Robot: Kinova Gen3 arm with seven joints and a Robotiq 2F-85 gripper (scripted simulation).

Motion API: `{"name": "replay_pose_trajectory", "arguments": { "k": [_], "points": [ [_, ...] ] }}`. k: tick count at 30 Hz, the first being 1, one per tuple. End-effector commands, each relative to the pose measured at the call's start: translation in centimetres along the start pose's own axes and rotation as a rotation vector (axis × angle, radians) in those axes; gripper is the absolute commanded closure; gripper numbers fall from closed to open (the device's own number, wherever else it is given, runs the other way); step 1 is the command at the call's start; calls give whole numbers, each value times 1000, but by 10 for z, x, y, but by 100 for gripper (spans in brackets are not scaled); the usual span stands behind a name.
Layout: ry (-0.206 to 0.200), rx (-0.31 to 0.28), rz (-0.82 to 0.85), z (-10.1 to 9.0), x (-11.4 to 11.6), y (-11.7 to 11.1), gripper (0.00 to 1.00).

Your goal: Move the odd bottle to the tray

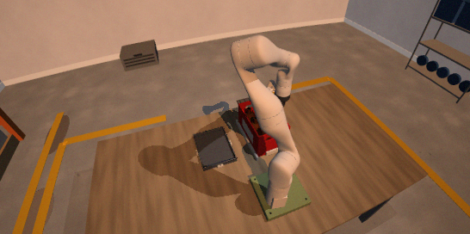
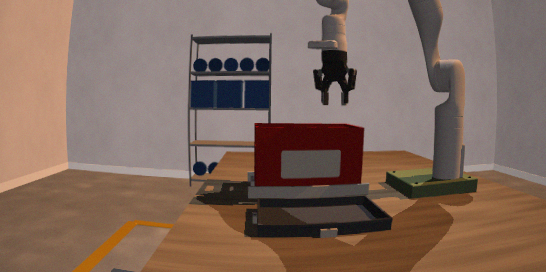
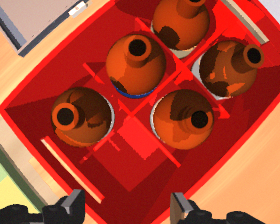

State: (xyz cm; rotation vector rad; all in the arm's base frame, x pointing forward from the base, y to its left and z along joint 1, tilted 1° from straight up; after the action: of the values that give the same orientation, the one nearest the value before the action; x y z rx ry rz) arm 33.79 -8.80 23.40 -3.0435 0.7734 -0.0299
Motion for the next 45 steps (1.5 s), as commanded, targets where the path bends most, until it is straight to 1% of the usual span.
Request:
{"name": "replay_pose_trajectory", "arguments": {
  "k": [1, 22, 31, 45],
  "points": [
    [1, 1, 0, 0, 0, 0, 36],
    [1, 1, 0, 3, 0, 0, 36],
    [1, 1, 0, 9, 0, 0, 36],
    [1, 1, 0, 27, 0, 0, 36]
  ]
}}
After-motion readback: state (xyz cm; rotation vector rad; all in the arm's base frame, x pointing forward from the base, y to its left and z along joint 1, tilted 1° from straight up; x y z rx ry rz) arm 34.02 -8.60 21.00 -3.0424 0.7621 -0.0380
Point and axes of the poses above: the point where the finger pads meet when closed, its own z axis out along the fingers, its own x axis across the jaws, y = z × x, the point moved 2 cm from there along -z, back along the fingers, and after that the axes turned 3 degrees about -z, right-handed, at the moved point
